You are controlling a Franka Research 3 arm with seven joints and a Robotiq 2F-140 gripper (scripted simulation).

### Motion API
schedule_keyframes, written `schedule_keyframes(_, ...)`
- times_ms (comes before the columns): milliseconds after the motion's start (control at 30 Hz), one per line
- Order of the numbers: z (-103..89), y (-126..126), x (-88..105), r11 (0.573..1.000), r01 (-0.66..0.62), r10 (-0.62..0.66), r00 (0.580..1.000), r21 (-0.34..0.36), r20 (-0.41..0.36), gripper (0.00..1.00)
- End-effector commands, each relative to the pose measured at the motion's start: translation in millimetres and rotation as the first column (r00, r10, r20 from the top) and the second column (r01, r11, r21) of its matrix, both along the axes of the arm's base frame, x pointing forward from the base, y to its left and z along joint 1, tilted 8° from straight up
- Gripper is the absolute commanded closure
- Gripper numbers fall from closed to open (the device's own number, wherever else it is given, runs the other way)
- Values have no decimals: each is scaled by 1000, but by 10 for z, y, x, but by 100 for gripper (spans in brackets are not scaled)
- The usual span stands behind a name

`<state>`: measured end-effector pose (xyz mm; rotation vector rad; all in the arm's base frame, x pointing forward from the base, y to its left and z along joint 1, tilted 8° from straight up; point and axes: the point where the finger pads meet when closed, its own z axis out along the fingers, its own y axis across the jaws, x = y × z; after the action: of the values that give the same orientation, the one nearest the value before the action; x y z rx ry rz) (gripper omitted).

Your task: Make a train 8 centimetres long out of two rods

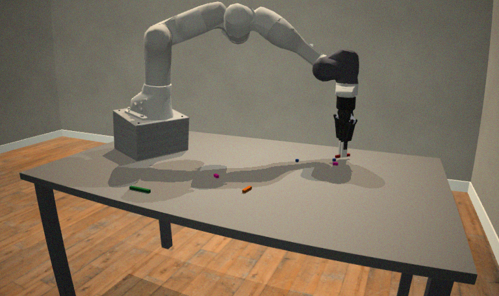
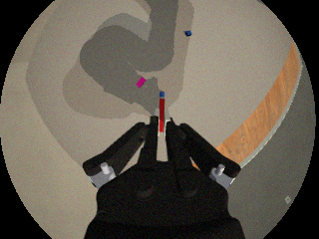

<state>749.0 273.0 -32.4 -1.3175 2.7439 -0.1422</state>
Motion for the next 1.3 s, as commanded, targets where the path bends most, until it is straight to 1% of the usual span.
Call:
schedule_keyframes(0,-4,-8,13,1000,-6,6,1000,0,2,88)
schedule_keyframes(333,-21,-9,15,1000,-6,6,1000,0,2,88)
schedule_keyframes(767,-115,-13,27,1000,-6,6,1000,0,2,88)
schedule_keyframes(1267,-119,-13,28,1000,-6,6,1000,0,2,88)
